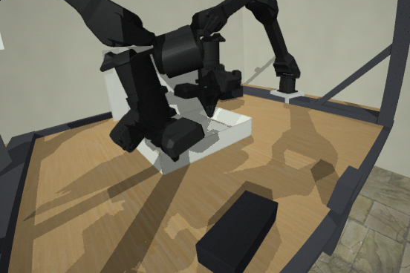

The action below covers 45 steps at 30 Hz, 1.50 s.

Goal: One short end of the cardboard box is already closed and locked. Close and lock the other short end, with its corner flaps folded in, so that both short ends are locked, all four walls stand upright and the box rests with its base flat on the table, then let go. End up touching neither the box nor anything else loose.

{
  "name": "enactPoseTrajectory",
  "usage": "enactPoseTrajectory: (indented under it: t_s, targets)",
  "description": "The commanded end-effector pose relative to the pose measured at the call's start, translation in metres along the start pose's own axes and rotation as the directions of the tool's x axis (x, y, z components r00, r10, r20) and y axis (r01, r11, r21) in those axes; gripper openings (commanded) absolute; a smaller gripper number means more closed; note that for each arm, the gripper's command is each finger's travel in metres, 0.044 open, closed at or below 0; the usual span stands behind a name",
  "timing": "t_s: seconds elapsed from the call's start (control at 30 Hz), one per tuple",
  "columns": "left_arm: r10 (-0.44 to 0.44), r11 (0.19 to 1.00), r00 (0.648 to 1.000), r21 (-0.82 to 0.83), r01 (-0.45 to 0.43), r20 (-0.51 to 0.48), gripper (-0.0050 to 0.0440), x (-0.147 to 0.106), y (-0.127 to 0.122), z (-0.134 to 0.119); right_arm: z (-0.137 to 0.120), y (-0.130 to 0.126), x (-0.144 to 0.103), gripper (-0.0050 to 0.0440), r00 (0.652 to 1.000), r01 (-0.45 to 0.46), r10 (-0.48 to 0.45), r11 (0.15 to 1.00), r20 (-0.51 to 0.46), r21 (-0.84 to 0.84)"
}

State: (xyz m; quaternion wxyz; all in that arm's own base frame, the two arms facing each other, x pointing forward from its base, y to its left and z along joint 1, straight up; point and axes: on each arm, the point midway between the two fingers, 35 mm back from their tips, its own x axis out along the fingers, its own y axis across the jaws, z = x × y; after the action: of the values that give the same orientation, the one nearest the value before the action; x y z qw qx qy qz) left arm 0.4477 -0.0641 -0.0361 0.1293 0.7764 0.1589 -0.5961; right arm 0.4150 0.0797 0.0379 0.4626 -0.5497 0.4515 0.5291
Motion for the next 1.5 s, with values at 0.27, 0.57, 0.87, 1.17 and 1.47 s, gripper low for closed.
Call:
enactPoseTrajectory:
  t_s: [0.27,0.57,0.87,1.17,1.47]
  targets:
    - [0.020,1.000,0.999,-0.002,-0.020,-0.028,0.0006,-0.011,0.004,-0.009,0.000,0.001,0.006,0.0000,1.000,0.009,-0.009,1.000,0.002,0.005]
    - [0.020,1.000,0.999,-0.002,-0.020,-0.028,0.0006,-0.011,0.004,-0.009,0.000,0.003,0.007,0.0000,1.000,0.009,-0.009,1.000,0.002,0.005]
    - [0.020,1.000,0.999,-0.001,-0.020,-0.028,0.0006,-0.011,0.004,-0.008,0.001,0.007,0.010,0.0000,1.000,0.006,-0.006,1.000,0.002,0.005]
    - [0.020,1.000,0.999,-0.001,-0.020,-0.028,0.0006,-0.011,0.004,-0.008,0.001,0.009,0.011,0.0000,1.000,0.006,-0.006,1.000,0.003,0.005]
    - [0.020,1.000,0.999,-0.002,-0.020,-0.028,0.0006,-0.011,0.004,-0.008,0.002,0.008,0.012,0.0000,1.000,0.005,-0.005,1.000,0.003,0.005]
